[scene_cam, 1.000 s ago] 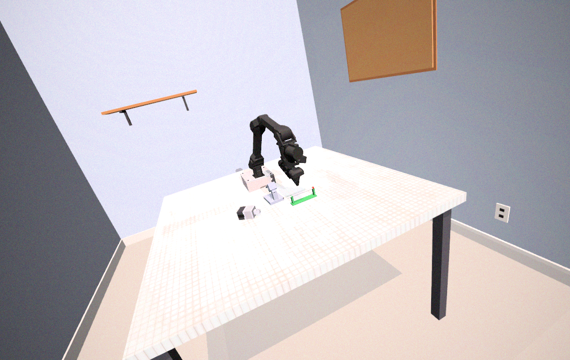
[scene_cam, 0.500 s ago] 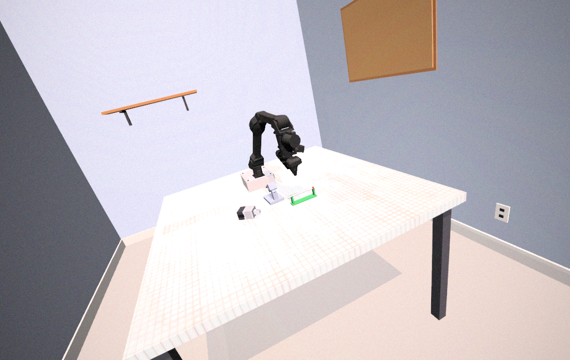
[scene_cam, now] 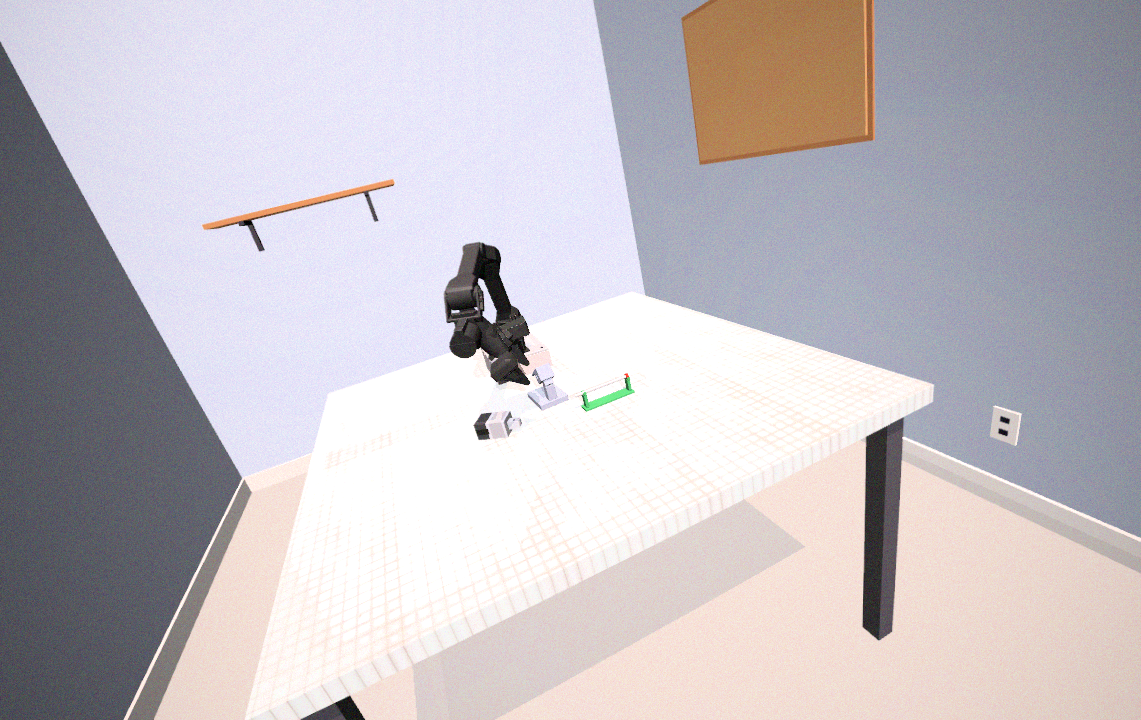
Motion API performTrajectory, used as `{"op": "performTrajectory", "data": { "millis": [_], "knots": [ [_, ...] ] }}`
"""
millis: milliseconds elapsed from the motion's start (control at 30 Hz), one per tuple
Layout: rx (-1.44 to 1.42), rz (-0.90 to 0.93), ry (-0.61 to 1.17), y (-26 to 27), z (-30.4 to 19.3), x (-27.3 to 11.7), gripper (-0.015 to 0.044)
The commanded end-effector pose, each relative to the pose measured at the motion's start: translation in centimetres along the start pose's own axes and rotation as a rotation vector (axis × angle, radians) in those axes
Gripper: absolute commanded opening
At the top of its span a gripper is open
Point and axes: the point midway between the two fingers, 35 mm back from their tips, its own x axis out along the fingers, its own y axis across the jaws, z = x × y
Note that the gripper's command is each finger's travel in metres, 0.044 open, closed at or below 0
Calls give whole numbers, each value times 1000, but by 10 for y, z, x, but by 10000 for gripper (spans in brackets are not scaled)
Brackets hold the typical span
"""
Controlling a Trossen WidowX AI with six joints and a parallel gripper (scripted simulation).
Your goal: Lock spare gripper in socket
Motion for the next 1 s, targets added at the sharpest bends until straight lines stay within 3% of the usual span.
{"op": "performTrajectory", "data": {
  "millis": [0, 133, 400, 733, 967],
  "knots": [
    [78, -119, -162, 0, -55, -27, 440],
    [128, -236, -269, 6, -97, -49, 440],
    [133, -252, -280, 7, -102, -51, 440],
    [133, -252, -281, 1, -135, 5, 440],
    [133, -252, -281, 1, -140, 11, 440]
  ]
}}
